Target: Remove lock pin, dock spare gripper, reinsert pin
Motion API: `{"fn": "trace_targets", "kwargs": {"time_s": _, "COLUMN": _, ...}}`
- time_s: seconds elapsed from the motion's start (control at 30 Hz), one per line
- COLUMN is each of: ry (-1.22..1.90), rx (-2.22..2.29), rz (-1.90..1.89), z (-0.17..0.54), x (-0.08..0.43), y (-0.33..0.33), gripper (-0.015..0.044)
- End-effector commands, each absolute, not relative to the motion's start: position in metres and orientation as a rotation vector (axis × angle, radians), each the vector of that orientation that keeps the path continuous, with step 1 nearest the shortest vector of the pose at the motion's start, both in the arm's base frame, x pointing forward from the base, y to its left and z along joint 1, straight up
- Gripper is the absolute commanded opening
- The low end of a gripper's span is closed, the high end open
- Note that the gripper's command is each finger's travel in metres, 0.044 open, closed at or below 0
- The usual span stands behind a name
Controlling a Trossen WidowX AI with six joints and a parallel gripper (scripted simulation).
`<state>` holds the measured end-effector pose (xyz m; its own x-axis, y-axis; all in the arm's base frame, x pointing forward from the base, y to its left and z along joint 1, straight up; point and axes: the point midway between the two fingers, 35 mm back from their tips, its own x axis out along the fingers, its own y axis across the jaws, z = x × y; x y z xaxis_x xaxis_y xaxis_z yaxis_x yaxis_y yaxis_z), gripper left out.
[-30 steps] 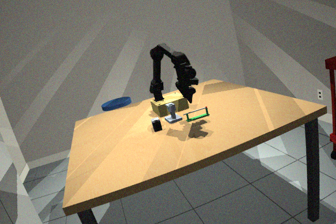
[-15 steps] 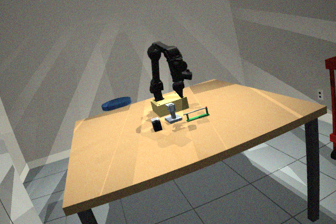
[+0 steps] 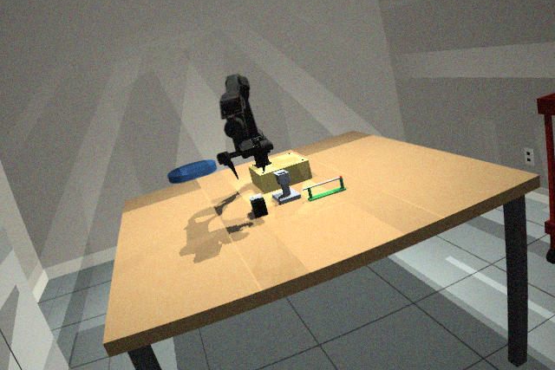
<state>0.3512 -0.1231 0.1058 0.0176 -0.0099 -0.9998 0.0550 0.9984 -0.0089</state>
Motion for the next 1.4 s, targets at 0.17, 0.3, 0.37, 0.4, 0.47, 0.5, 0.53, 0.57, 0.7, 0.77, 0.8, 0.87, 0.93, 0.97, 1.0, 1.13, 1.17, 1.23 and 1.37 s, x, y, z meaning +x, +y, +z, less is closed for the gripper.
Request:
{"fn": "trace_targets", "kwargs": {"time_s": 0.17, "ry": 1.544, "rx": 0.063, "rz": -0.088, "z": 0.095, "x": 0.355, "y": -0.125, "gripper": 0.0440}}
{"fn": "trace_targets", "kwargs": {"time_s": 0.3, "ry": 1.544, "rx": 0.063, "rz": -0.088, "z": 0.069, "x": 0.356, "y": -0.126, "gripper": 0.0440}}
{"fn": "trace_targets", "kwargs": {"time_s": 0.37, "ry": 1.544, "rx": 0.063, "rz": -0.088, "z": 0.054, "x": 0.356, "y": -0.126, "gripper": 0.0440}}
{"fn": "trace_targets", "kwargs": {"time_s": 0.4, "ry": 1.544, "rx": 0.063, "rz": -0.088, "z": 0.047, "x": 0.356, "y": -0.126, "gripper": 0.0440}}
{"fn": "trace_targets", "kwargs": {"time_s": 0.47, "ry": 1.544, "rx": 0.063, "rz": -0.088, "z": 0.038, "x": 0.357, "y": -0.126, "gripper": 0.0440}}
{"fn": "trace_targets", "kwargs": {"time_s": 0.5, "ry": 1.544, "rx": 0.063, "rz": -0.088, "z": 0.037, "x": 0.357, "y": -0.126, "gripper": 0.0440}}
{"fn": "trace_targets", "kwargs": {"time_s": 0.53, "ry": 1.544, "rx": 0.063, "rz": -0.088, "z": 0.037, "x": 0.357, "y": -0.126, "gripper": 0.0440}}
{"fn": "trace_targets", "kwargs": {"time_s": 0.57, "ry": 1.544, "rx": 0.063, "rz": -0.088, "z": 0.036, "x": 0.357, "y": -0.126, "gripper": 0.0440}}
{"fn": "trace_targets", "kwargs": {"time_s": 0.7, "ry": 1.544, "rx": 0.063, "rz": -0.088, "z": 0.031, "x": 0.358, "y": -0.126, "gripper": 0.0440}}
{"fn": "trace_targets", "kwargs": {"time_s": 0.77, "ry": 1.544, "rx": 0.063, "rz": -0.088, "z": 0.027, "x": 0.358, "y": -0.126, "gripper": 0.0440}}
{"fn": "trace_targets", "kwargs": {"time_s": 0.8, "ry": 1.544, "rx": 0.063, "rz": -0.088, "z": 0.026, "x": 0.358, "y": -0.126, "gripper": 0.0440}}
{"fn": "trace_targets", "kwargs": {"time_s": 0.87, "ry": 1.544, "rx": 0.063, "rz": -0.088, "z": 0.022, "x": 0.358, "y": -0.127, "gripper": 0.0440}}
{"fn": "trace_targets", "kwargs": {"time_s": 0.93, "ry": 1.544, "rx": 0.063, "rz": -0.088, "z": 0.019, "x": 0.359, "y": -0.127, "gripper": 0.0440}}
{"fn": "trace_targets", "kwargs": {"time_s": 0.97, "ry": 1.544, "rx": 0.063, "rz": -0.088, "z": 0.017, "x": 0.359, "y": -0.127, "gripper": 0.0440}}
{"fn": "trace_targets", "kwargs": {"time_s": 1.0, "ry": 1.544, "rx": 0.063, "rz": -0.088, "z": 0.016, "x": 0.359, "y": -0.127, "gripper": 0.0440}}
{"fn": "trace_targets", "kwargs": {"time_s": 1.13, "ry": 1.544, "rx": 0.063, "rz": -0.088, "z": 0.009, "x": 0.359, "y": -0.127, "gripper": 0.0440}}
{"fn": "trace_targets", "kwargs": {"time_s": 1.17, "ry": 1.544, "rx": 0.063, "rz": -0.088, "z": 0.008, "x": 0.359, "y": -0.127, "gripper": 0.0440}}
{"fn": "trace_targets", "kwargs": {"time_s": 1.23, "ry": 1.544, "rx": 0.063, "rz": -0.088, "z": 0.004, "x": 0.360, "y": -0.127, "gripper": 0.0440}}
{"fn": "trace_targets", "kwargs": {"time_s": 1.37, "ry": 1.544, "rx": 0.063, "rz": -0.088, "z": -0.002, "x": 0.360, "y": -0.127, "gripper": 0.0440}}
